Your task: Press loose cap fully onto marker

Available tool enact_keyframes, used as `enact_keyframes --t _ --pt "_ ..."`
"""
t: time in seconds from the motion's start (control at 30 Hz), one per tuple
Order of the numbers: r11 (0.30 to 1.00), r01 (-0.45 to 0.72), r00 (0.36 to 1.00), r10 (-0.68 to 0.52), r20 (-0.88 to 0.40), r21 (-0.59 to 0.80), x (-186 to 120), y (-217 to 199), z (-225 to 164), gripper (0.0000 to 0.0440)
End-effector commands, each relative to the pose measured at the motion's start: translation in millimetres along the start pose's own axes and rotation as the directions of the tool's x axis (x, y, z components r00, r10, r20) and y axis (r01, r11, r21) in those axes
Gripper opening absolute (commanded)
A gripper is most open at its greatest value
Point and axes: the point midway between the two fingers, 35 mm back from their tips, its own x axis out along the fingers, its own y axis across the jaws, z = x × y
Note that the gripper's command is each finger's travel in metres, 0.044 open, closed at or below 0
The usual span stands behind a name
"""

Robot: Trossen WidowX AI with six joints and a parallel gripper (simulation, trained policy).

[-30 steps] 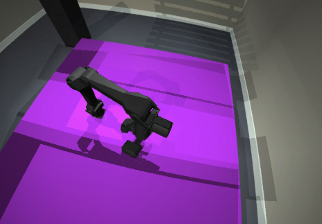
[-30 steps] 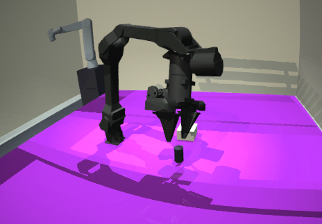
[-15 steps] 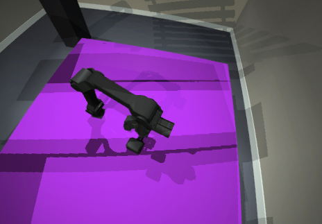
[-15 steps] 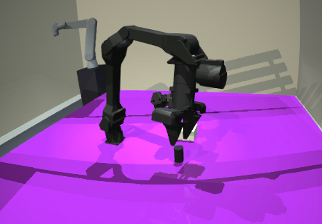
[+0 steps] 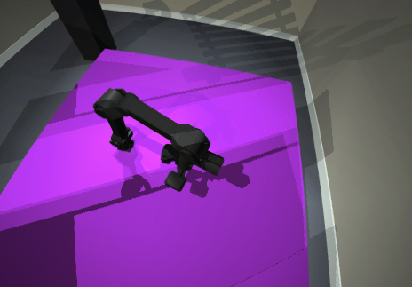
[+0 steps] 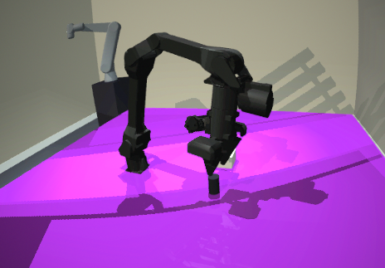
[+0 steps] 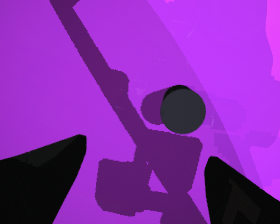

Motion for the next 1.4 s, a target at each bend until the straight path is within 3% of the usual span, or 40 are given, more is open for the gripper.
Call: enact_keyframes --t 0.0,0.97,1.07,1.23,1.37 --pt "1.0 0.028 0.999 -0.028 0.036 -0.005 9 -6 4 0.0313" --pt "0.983 0.138 0.983 -0.122 0.134 -0.117 68 -19 20 0.0255" --pt "0.982 0.132 0.985 -0.115 0.131 -0.134 71 -19 20 0.0214" --pt "0.98 0.117 0.989 -0.1 0.108 -0.161 64 -18 20 0.0084" --pt "0.978 0.097 0.994 -0.086 0.066 -0.184 52 -18 15 0.007"
